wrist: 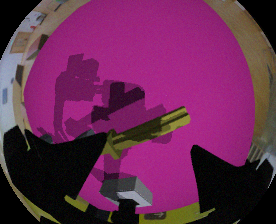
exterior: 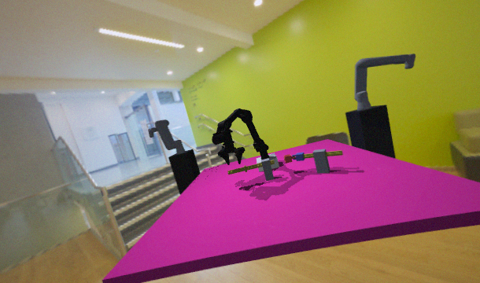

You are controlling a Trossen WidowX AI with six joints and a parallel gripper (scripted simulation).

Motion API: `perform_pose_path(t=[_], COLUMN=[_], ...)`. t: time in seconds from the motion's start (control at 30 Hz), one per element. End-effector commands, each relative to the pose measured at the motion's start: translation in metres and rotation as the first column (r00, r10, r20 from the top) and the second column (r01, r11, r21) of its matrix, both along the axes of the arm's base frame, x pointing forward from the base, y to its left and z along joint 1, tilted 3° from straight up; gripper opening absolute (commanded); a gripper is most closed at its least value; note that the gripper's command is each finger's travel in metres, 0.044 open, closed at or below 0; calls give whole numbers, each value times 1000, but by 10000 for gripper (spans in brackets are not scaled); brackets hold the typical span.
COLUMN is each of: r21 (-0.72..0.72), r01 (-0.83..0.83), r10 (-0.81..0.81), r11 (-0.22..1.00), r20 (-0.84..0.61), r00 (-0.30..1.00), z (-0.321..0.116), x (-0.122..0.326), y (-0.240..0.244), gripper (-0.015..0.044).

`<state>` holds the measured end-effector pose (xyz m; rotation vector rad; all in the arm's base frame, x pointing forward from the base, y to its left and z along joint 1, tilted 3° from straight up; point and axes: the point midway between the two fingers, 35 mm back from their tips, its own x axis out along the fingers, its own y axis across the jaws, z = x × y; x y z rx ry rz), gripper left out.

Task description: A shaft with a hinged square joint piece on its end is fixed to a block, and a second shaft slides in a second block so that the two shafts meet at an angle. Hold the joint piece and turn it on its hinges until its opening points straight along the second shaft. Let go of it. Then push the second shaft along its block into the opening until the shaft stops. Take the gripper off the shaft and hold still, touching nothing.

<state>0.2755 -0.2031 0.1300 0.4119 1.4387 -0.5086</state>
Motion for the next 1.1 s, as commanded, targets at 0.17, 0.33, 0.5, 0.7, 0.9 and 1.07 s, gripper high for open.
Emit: perform_pose_path(t=[0.17,0.33,0.5,0.7,0.9,1.07], r21=[35,55,78,109,127,127], r01=[310,467,609,754,824,824], r10=[-311,-469,-613,-761,-833,-833], r11=[950,883,790,648,552,552], r20=[30,44,53,58,58,58], r00=[950,882,788,646,550,550], z=[-18,-26,-33,-43,-48,-48], x=[-1,-1,-2,-3,-3,-3], y=[-1,-2,-2,-3,-3,-3], gripper=[440,440,440,440,440,440])
